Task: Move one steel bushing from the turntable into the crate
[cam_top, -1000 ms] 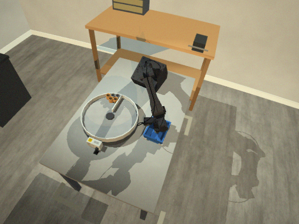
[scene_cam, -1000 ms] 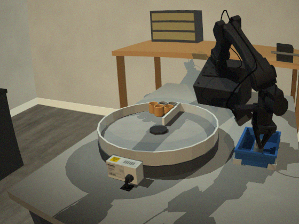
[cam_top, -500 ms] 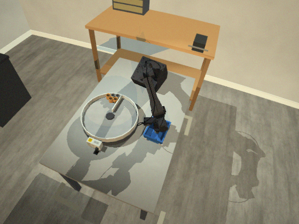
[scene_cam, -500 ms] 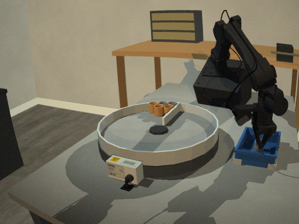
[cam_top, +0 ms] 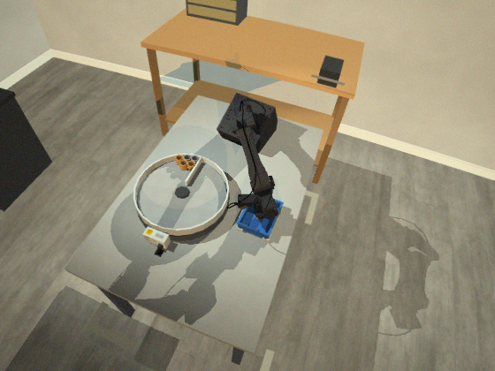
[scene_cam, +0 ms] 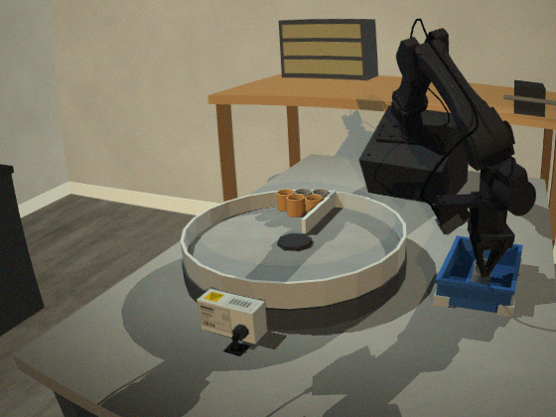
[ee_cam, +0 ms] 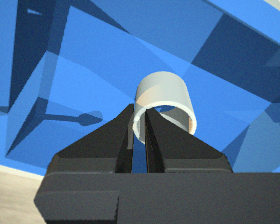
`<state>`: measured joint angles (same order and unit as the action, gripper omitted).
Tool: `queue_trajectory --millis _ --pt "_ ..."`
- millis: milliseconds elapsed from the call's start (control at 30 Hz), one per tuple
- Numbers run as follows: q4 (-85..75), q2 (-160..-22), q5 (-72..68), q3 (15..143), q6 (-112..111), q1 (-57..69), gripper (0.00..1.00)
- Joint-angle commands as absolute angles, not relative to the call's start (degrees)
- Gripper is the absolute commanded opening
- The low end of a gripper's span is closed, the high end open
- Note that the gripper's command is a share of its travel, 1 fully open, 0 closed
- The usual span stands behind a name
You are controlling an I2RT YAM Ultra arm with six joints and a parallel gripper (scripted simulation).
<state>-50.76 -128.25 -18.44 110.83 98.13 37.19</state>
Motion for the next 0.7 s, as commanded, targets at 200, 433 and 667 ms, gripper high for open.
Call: queue_trajectory --millis 200,433,667 --pt "-50.5 -128.4 -18.5 111.2 97.8 38.1 0.00" --pt "-50.5 -128.4 -18.5 111.2 97.8 38.1 0.00" --pt "-50.0 -128.3 -18.5 110.0 97.8 38.1 0.00"
